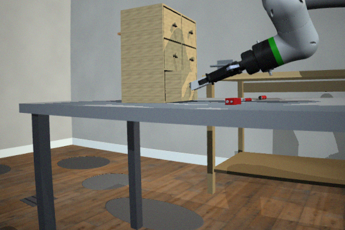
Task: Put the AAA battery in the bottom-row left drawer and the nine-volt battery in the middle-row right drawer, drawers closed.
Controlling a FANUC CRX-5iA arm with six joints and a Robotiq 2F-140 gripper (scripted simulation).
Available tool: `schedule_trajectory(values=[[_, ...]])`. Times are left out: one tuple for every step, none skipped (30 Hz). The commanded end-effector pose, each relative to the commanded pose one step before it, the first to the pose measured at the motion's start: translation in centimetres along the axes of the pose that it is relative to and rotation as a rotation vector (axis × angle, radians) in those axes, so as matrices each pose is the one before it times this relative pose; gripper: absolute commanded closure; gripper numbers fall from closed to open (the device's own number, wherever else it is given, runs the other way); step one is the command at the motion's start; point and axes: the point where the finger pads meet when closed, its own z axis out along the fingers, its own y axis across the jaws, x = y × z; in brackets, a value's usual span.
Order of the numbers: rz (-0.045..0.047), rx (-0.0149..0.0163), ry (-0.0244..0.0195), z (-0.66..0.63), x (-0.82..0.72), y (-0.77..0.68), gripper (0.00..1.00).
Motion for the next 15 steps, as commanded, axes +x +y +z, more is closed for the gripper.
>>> schedule_trajectory(values=[[0.00022, 0.00009, 0.00009, -0.167, -0.047, -0.013, 0.92], [0.00000, 0.00000, 0.00000, 0.000, 0.000, 0.000, 0.92], [0.00000, 0.00000, 0.00000, 0.000, 0.000, 0.000, 0.92], [0.00000, 0.00000, 0.00000, -0.056, -0.021, 0.000, 0.92], [0.00000, 0.00000, 0.00000, -0.051, -0.019, 0.000, 0.92], [0.00000, 0.00000, 0.00000, -0.046, -0.017, 0.000, 0.92], [0.00000, 0.00000, 0.00000, -0.041, -0.015, 0.000, 0.92], [0.00000, 0.00000, 0.00000, -0.036, -0.013, 0.000, 0.92], [0.00000, 0.00000, 0.00000, -0.032, -0.011, 0.000, 0.92], [0.00000, 0.00000, 0.00000, -0.027, -0.010, 0.000, 0.92], [0.00000, 0.00000, 0.00000, -0.023, -0.008, 0.000, 0.92], [0.00000, 0.00000, 0.00000, -0.019, -0.007, 0.000, 0.92], [0.00000, 0.00000, 0.00000, -0.015, -0.005, 0.000, 0.92], [0.00000, 0.00000, 0.00000, -0.012, -0.004, 0.000, 0.92], [0.00000, 0.00000, 0.00000, -0.009, -0.003, 0.000, 0.92]])
